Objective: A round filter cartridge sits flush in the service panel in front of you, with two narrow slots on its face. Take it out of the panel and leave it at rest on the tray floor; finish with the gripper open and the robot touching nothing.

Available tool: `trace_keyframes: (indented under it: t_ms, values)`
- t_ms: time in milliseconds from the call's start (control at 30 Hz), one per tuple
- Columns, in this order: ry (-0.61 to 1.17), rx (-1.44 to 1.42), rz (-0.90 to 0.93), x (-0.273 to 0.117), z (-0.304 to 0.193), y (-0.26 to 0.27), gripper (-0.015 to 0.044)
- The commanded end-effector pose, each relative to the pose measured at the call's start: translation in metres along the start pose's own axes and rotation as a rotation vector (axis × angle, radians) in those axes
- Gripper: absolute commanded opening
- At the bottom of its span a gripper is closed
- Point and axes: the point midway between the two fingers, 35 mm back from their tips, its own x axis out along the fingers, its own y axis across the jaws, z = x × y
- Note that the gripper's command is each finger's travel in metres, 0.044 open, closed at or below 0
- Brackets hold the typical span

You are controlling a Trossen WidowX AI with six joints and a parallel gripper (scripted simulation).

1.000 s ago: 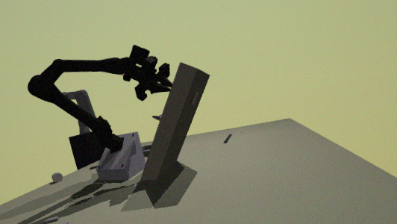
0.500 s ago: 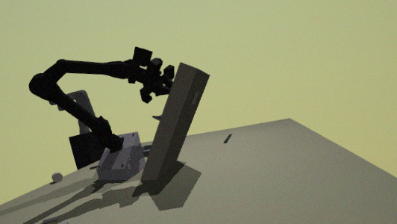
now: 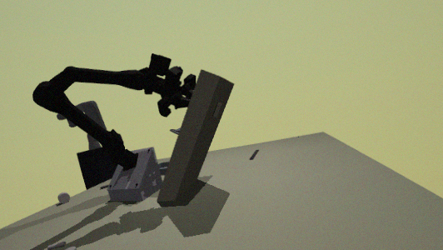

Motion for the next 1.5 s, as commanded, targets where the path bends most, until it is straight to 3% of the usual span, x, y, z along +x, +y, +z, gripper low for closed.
trace_keyframes:
  t_ms: [0,1467]
  values:
    - [0.004,-0.007,0.004,0.000,-0.001,0.001,0.0103]
    - [0.003,-0.006,0.004,0.013,0.000,0.001,0.0103]
